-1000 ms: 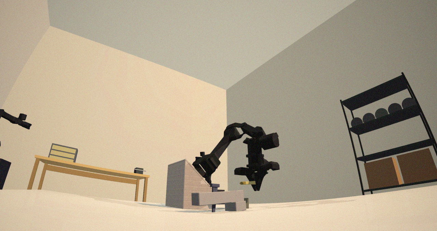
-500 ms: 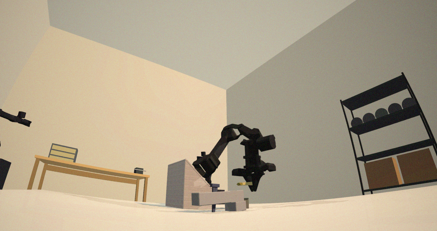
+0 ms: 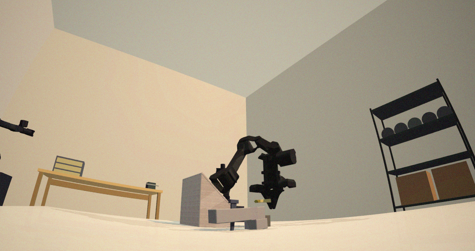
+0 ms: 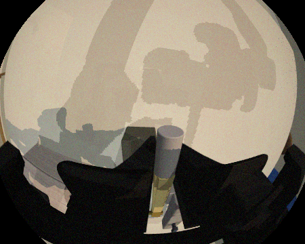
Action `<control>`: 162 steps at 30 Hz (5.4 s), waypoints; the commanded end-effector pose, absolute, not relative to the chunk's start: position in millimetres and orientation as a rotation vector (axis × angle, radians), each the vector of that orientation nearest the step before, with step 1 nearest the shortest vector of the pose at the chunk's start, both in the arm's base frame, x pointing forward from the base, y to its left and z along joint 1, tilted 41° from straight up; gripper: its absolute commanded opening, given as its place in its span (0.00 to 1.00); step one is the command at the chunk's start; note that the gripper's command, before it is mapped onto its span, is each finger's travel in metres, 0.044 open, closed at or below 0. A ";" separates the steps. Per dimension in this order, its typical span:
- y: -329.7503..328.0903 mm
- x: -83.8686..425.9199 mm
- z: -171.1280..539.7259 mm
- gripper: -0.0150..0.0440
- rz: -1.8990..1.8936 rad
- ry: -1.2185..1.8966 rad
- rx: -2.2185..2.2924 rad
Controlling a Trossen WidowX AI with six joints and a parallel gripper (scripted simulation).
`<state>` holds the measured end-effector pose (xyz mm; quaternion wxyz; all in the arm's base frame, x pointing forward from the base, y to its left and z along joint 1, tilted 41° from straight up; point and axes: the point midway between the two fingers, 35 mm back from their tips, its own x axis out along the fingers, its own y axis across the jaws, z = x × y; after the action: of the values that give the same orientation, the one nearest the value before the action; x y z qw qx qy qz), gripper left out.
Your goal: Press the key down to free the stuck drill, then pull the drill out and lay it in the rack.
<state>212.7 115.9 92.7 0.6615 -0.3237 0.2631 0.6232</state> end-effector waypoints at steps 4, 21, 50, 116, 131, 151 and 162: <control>118.4 201.5 89.8 0.25 1.410 0.602 -0.732; 129.8 196.5 78.2 0.25 1.410 0.601 -0.731; 149.6 199.1 56.2 0.25 1.410 0.600 -0.730; 152.2 197.7 44.3 0.25 1.410 0.601 -0.729; 152.0 198.0 44.6 0.25 1.410 0.601 -0.729; 152.0 198.1 44.7 0.25 1.410 0.601 -0.729; 151.9 198.2 44.7 0.25 1.410 0.601 -0.729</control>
<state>197.0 158.1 49.8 0.6617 -0.3143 0.2518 0.6324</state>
